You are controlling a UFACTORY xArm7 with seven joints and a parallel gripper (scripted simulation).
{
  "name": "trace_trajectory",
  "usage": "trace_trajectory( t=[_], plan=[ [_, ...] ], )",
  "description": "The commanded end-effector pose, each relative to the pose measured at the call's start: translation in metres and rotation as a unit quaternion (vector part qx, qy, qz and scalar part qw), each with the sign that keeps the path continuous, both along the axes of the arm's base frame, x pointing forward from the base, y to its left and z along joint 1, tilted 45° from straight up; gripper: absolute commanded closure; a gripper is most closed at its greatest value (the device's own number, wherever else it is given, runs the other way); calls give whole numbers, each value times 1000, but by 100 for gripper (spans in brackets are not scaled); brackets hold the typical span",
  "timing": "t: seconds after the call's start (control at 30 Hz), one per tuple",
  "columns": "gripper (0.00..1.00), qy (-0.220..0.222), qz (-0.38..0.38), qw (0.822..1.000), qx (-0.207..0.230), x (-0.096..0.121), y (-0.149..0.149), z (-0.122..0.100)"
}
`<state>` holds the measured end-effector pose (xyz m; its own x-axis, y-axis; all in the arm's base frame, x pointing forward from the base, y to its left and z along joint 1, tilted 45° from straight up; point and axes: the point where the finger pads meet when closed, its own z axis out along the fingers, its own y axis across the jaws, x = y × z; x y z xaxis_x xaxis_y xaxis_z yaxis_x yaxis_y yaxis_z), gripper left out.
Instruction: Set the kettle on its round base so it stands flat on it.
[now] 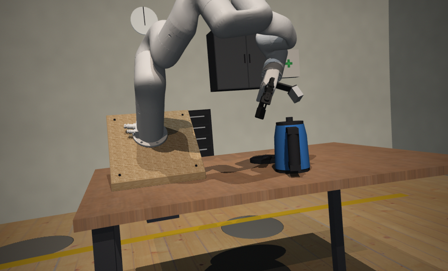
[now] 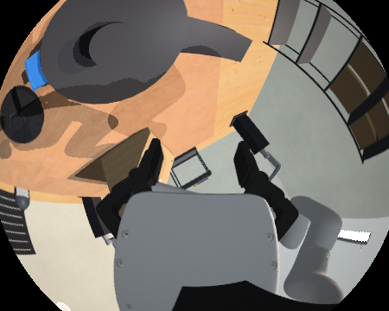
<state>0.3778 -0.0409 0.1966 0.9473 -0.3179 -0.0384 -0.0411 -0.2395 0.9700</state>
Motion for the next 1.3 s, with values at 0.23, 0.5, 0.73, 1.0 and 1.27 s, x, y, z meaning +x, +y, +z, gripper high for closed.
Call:
trace_trajectory(
  t=[0.23, 0.5, 0.73, 1.0, 1.27],
  plan=[
    [0, -1, 2, 1000, 1, 1, 2, 1],
    [0, -1, 2, 1000, 1, 1, 2, 1],
    [19, -1, 2, 1000, 1, 0, 6, 5],
    [19, -1, 2, 1000, 1, -5, 34, 34],
    [19, -1, 2, 1000, 1, -9, 59, 59]
  ],
)
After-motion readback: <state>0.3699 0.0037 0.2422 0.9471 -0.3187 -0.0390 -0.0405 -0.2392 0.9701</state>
